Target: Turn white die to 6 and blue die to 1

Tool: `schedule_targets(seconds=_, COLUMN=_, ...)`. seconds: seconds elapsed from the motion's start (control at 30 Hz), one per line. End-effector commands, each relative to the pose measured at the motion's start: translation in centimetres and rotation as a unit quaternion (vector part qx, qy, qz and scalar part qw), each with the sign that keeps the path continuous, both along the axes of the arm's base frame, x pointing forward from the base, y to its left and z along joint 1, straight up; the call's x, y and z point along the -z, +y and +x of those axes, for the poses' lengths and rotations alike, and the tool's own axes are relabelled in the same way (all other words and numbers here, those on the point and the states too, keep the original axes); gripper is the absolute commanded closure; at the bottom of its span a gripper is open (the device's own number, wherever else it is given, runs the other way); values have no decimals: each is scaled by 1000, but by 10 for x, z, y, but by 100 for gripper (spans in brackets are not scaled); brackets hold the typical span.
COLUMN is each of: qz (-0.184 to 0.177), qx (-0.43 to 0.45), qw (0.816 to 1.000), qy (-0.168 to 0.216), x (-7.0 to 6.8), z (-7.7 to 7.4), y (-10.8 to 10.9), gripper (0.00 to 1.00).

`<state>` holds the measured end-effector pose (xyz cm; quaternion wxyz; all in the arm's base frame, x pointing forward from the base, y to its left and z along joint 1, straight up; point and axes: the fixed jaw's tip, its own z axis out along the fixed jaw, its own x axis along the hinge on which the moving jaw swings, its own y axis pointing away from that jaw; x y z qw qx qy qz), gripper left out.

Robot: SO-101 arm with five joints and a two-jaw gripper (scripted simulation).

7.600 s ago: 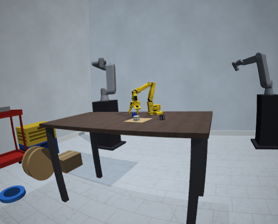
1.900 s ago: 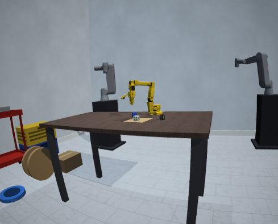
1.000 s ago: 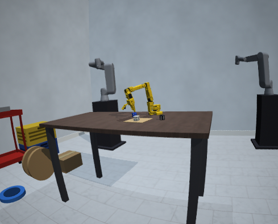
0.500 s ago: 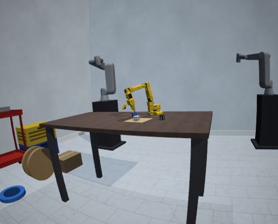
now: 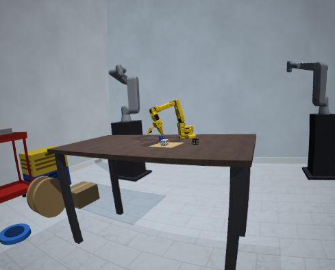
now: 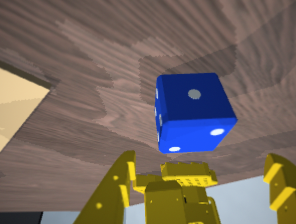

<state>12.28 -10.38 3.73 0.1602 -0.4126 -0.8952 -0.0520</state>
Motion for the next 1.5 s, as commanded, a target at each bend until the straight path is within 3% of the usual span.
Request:
schedule_targets(seconds=0.0, qz=-14, qx=-2, qw=1000, qy=-14, x=-1, z=7, y=-3, gripper=65)
schedule_targets(seconds=0.67, qz=0, qx=-3, qw=1000, qy=1, x=18, z=6, y=-3, gripper=65)
schedule_targets(seconds=1.47, qz=3, qx=-3, qw=1000, qy=1, x=19, z=5, y=-5, gripper=68)
